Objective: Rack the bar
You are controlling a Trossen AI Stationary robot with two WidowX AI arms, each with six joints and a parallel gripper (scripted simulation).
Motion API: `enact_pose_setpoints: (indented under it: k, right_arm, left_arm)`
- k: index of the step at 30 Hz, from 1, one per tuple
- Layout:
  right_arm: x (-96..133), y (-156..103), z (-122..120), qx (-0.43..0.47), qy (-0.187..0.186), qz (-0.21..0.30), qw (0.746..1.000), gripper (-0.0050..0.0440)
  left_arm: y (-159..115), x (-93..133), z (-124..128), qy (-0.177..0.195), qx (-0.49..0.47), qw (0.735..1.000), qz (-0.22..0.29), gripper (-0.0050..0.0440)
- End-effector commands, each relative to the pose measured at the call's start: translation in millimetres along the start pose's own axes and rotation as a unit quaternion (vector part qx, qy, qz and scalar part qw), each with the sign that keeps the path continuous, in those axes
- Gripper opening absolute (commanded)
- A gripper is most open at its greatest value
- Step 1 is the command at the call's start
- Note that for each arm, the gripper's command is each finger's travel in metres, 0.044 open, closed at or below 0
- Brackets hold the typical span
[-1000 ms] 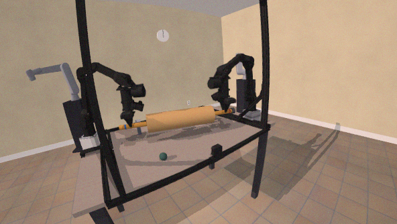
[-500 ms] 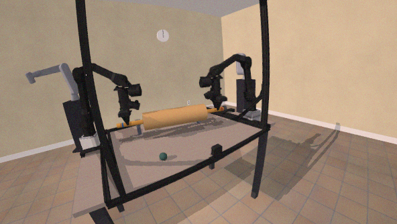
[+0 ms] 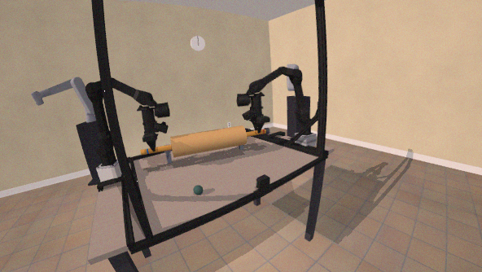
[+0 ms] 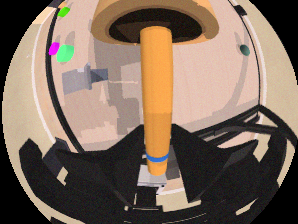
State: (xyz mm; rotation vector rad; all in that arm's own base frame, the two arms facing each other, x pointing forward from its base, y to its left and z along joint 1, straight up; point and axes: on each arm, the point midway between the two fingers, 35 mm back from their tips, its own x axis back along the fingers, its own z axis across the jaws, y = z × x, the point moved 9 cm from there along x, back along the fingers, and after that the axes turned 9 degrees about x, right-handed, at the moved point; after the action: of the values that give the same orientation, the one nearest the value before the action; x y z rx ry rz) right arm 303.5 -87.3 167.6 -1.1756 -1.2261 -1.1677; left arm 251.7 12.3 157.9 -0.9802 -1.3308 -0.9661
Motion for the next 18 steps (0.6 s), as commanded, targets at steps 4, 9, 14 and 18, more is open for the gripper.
enact_pose_setpoints:
  k: [4, 9, 14, 18]
  right_arm:
    - [5, -1, -19, 0.002, 0.0, -0.003, 1.0, 0.0]
    - [7, -4, -40, 0.002, 0.0, -0.003, 1.0, 0.0]
    - [7, -8, -61, 0.002, 0.0, -0.003, 1.0, 0.0]
    - [6, -10, -78, 0.002, 0.0, -0.003, 1.0, 0.0]
  left_arm:
    - [1, 5, 17, -0.002, 0.002, 1.0, -0.007, 0.0]
    - [5, 5, 38, -0.002, 0.002, 1.0, -0.007, 0.0]
    - [8, 5, 60, -0.002, 0.002, 1.0, -0.008, 0.0]
    - [10, 5, 77, -0.002, 0.002, 1.0, -0.007, 0.0]
